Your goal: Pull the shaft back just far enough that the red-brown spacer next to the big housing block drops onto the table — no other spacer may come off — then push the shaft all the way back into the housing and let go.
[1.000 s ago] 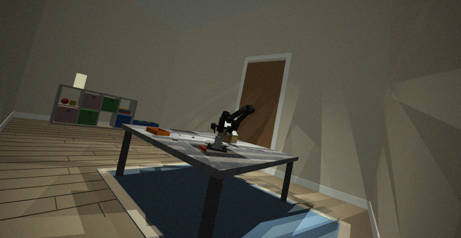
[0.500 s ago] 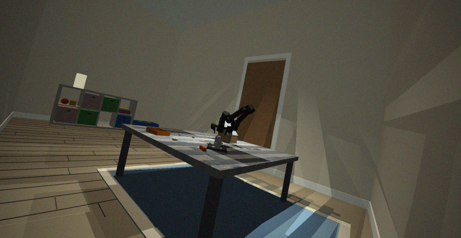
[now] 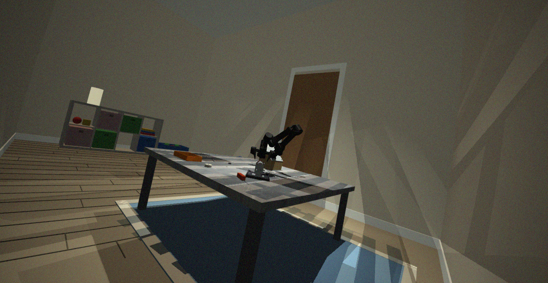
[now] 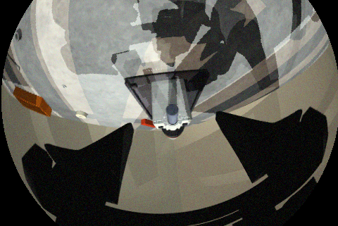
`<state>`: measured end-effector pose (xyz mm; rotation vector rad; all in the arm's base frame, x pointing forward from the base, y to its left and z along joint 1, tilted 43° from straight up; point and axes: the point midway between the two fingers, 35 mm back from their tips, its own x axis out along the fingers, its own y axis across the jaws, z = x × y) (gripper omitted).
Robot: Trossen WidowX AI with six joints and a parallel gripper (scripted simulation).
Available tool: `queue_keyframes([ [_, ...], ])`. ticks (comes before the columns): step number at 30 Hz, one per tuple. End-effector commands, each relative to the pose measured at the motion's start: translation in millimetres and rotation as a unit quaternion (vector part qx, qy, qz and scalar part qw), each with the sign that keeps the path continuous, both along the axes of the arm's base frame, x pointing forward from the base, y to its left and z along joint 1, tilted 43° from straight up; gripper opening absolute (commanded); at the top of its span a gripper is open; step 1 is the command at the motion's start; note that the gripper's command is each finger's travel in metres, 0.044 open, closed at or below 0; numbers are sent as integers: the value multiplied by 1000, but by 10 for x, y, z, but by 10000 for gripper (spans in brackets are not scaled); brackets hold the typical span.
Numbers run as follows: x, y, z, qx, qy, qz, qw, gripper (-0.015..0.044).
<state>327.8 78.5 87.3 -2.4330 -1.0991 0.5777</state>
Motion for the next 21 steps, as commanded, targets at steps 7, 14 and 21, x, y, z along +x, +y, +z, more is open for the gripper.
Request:
queue_keyframes([
  [7,113,129,-63,1,6,-1,1000,440],
  [14,175,215,-87,2,5,-1,1000,440],
  [21,211,268,-101,3,5,-1,1000,440],
])
